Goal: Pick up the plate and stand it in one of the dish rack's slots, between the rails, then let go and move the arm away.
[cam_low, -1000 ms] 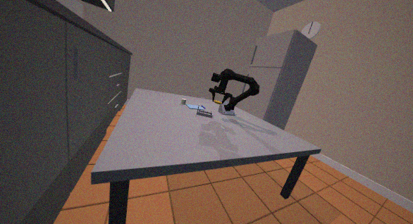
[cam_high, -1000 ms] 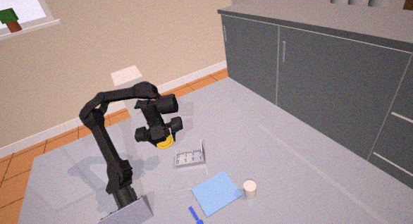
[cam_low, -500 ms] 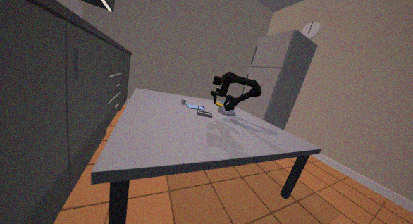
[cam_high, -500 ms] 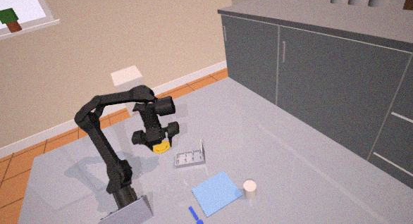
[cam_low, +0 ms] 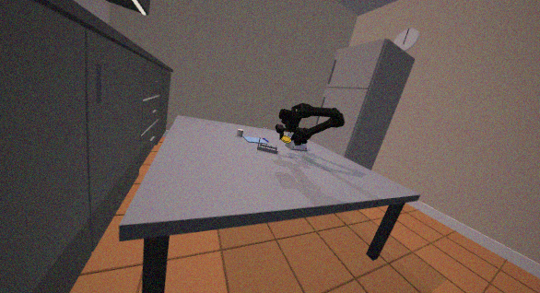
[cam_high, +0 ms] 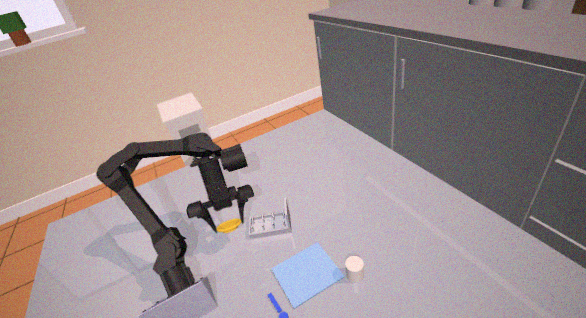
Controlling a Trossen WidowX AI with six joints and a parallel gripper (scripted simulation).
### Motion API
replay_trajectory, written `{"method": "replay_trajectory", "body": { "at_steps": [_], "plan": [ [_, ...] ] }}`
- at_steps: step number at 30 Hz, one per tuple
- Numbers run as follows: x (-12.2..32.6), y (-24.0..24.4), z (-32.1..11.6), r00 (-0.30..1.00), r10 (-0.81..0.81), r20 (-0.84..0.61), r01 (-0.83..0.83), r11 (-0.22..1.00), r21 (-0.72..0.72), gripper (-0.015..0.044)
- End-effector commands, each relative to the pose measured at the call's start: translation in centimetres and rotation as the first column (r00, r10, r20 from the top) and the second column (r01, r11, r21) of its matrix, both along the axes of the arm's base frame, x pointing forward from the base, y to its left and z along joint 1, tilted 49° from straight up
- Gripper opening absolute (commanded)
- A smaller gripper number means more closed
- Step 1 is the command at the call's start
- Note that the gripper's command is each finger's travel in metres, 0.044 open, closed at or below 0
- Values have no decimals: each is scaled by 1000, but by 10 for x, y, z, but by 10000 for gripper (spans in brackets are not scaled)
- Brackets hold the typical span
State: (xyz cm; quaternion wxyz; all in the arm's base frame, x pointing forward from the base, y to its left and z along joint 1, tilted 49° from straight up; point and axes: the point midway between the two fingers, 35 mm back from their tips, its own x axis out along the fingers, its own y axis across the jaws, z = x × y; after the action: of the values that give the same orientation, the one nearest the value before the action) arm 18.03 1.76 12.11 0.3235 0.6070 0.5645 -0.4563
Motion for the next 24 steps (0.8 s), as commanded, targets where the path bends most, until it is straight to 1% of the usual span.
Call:
{"method": "replay_trajectory", "body": {
  "at_steps": [1, 13, 24],
  "plan": [
    [-4, -1, -8, 998, 55, 21, -53, 995, -88, 0],
    [-4, -5, -26, 970, 227, 86, -185, 921, -342, 0],
    [4, -8, -33, 918, 366, 155, -228, 804, -549, 0]
  ]
}}
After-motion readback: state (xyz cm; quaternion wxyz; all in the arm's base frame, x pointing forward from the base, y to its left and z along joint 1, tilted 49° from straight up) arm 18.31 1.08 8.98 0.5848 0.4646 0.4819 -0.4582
